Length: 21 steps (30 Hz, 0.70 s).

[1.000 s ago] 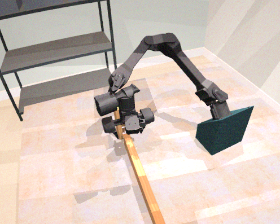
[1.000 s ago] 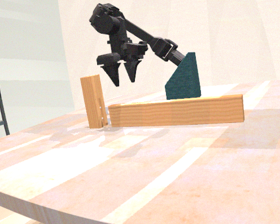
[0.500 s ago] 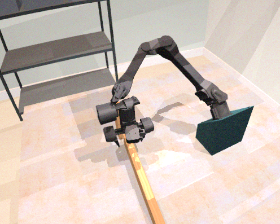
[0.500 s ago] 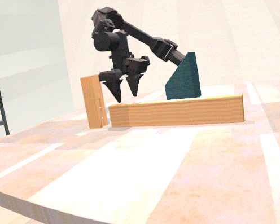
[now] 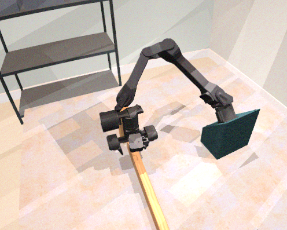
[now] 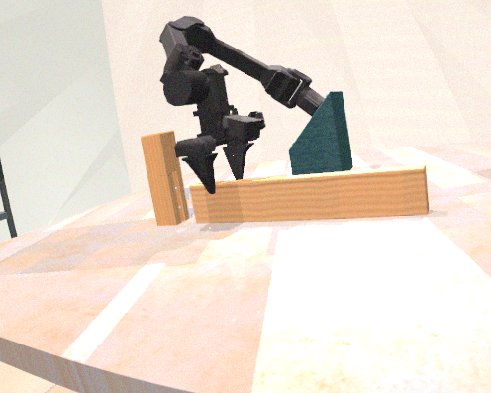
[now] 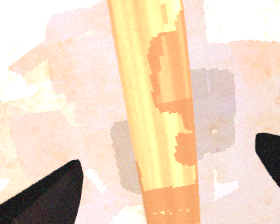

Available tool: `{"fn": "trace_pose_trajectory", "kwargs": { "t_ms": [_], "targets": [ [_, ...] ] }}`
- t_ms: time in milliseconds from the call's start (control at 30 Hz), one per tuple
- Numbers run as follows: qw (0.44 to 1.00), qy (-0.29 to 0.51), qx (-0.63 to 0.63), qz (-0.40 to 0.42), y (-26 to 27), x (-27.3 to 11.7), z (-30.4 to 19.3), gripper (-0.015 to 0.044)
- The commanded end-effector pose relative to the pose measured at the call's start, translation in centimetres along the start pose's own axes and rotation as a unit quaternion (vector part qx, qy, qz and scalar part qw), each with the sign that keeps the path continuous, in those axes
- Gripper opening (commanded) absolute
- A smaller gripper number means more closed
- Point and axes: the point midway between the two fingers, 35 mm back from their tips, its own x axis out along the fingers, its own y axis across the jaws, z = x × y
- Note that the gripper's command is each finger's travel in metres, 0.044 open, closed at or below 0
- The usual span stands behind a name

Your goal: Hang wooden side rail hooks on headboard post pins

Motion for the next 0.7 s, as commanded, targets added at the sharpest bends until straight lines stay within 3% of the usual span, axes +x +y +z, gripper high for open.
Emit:
{"fn": "trace_pose_trajectory", "kwargs": {
  "t_ms": [0, 667],
  "targets": [
    [1.0, -0.002, -0.004, 0.001, 0.2, 0.6, 0.2, 0.044],
    [1.0, -0.001, -0.007, 0.0, 0.3, 3.9, 0.1, 0.044]
  ]
}}
